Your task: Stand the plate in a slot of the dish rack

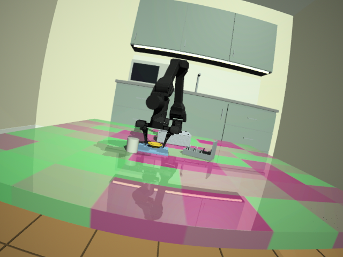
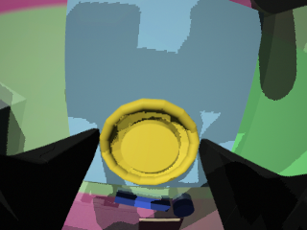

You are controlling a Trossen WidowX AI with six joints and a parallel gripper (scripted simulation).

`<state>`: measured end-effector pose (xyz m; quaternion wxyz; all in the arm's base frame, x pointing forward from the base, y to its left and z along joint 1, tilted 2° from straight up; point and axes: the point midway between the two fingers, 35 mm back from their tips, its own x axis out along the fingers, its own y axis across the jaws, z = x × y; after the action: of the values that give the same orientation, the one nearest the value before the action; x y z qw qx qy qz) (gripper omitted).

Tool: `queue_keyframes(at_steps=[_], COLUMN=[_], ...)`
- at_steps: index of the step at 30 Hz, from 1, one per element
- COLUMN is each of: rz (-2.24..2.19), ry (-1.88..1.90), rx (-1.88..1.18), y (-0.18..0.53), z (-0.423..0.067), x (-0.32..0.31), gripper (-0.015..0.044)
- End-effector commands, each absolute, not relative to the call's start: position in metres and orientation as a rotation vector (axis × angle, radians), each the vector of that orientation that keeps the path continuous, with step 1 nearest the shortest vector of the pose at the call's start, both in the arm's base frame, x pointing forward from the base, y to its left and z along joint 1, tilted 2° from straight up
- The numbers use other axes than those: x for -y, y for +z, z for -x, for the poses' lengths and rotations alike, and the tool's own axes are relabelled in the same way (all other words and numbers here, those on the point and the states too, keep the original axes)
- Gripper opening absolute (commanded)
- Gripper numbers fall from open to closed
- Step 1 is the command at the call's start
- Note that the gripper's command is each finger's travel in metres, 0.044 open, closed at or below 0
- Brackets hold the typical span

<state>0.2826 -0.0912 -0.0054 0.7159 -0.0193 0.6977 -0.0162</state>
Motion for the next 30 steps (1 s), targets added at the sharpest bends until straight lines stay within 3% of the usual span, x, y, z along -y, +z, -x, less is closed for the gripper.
queue_keyframes(at_steps=[1,12,23,30], rz=[0.044,0.044,0.044,0.044], ry=[-0.027,-0.027,-0.027,-0.027], rx=[-1.546,-1.546,-1.545,-1.544], y=[-0.007,-0.007,0.035,0.07], z=[-0.282,-0.282,-0.292,-0.296], x=[0.091,0.091,0.092,0.091], gripper=[0.0357,0.0284,0.0,0.0])
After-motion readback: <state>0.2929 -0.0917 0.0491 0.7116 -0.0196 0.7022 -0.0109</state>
